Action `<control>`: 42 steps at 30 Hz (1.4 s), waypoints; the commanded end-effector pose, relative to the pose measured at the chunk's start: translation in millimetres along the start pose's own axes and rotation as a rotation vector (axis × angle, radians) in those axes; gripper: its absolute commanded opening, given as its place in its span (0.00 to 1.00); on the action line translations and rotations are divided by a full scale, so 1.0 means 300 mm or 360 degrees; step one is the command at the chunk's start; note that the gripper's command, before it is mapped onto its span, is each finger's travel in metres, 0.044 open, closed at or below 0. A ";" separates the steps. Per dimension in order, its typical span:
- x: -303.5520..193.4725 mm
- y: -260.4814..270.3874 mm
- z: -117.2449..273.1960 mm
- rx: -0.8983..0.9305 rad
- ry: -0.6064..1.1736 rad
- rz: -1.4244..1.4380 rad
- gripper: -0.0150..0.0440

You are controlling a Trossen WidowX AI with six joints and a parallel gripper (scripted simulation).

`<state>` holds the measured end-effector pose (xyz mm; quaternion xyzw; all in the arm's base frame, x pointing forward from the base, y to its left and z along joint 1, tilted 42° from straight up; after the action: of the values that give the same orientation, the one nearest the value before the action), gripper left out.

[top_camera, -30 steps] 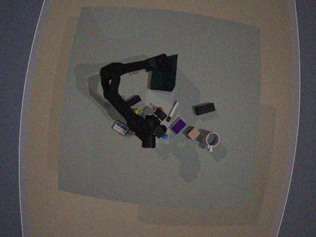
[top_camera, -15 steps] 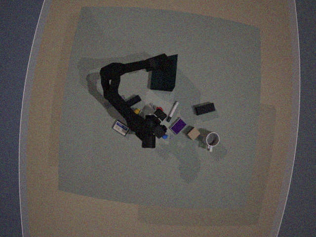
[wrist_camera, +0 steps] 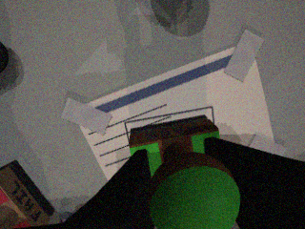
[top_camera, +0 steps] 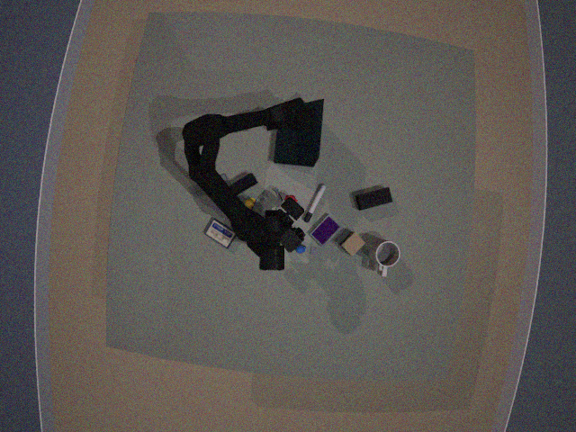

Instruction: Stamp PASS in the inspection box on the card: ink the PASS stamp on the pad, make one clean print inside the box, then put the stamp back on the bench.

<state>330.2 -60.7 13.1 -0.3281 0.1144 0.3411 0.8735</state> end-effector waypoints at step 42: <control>0.005 0.003 0.202 0.0000 -0.0002 -0.0007 0.25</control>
<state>329.0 -23.3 52.9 -0.3287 0.1169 0.3420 0.8725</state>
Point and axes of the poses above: the point midway between the two fingers, 35 mm back from their tips, its own z axis back along the fingers, its own y axis across the jaws, x = y × z, the point moved 1 cm from there along z, back along the fingers, and after that the axes turned 11 degrees about -z, right-handed, at the moved point
